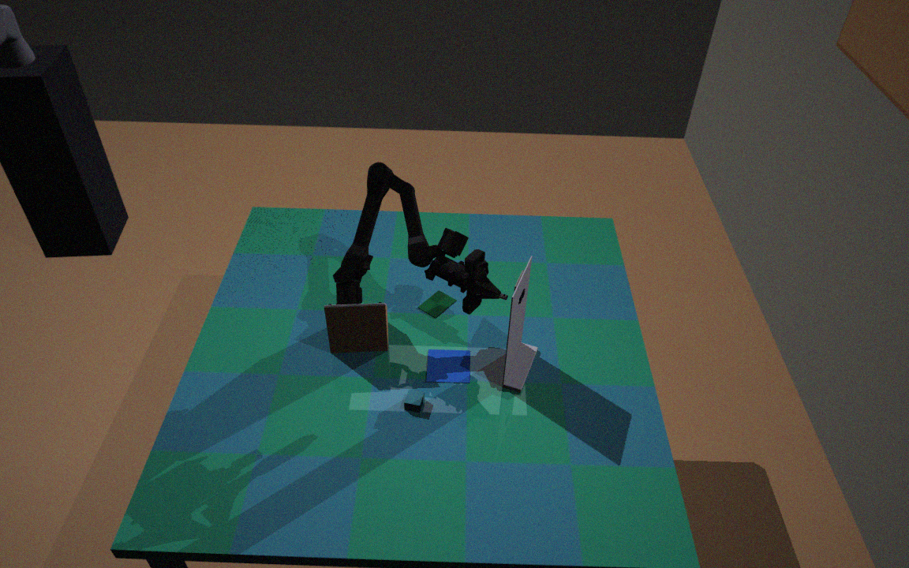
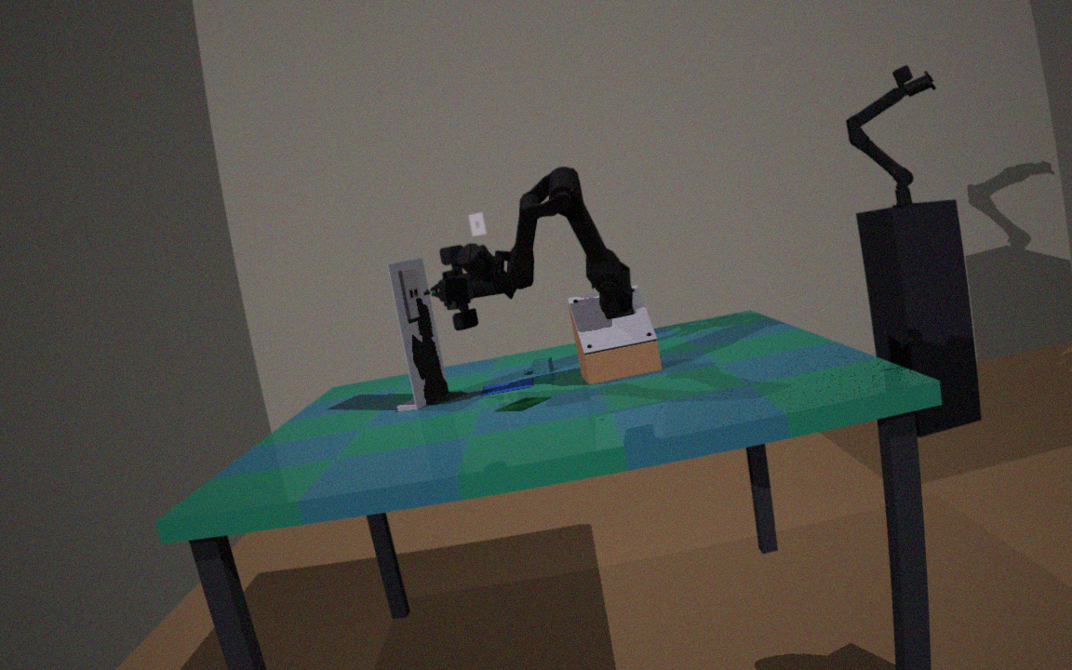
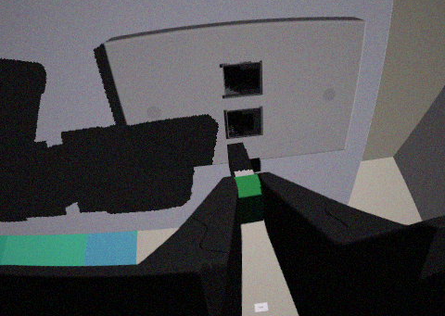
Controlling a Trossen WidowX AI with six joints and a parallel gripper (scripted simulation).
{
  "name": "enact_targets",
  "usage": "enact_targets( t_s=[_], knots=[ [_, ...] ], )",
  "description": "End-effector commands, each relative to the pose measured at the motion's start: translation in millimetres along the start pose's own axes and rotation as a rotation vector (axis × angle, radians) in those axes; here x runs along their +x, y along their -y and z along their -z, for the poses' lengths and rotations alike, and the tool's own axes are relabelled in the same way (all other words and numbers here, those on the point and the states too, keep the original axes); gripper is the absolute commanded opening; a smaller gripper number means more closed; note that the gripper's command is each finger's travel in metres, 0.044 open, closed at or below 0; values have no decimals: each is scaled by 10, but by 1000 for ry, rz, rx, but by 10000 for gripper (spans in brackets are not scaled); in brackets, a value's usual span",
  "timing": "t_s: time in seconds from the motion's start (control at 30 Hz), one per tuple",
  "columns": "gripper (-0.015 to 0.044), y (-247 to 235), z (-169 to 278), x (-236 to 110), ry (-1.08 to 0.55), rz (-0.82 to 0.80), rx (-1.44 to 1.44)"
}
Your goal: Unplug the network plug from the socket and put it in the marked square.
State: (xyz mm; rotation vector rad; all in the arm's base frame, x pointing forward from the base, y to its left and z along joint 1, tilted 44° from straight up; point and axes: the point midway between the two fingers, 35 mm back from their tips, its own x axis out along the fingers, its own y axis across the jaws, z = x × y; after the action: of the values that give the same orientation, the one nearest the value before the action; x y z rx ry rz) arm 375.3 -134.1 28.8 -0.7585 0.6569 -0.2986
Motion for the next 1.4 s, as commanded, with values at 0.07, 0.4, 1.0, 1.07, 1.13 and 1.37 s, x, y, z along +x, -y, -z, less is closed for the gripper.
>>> enact_targets(
  t_s=[0.07,0.4,1.0,1.07,1.13,1.37],
  knots=[
    [0,13,8,-44,2,4,0],
    [0,12,33,-101,2,4,0],
    [0,10,77,-204,2,3,0],
    [0,10,82,-216,2,3,0],
    [0,10,86,-227,2,3,0],
    [0,9,103,-267,1,3,0]
  ],
)
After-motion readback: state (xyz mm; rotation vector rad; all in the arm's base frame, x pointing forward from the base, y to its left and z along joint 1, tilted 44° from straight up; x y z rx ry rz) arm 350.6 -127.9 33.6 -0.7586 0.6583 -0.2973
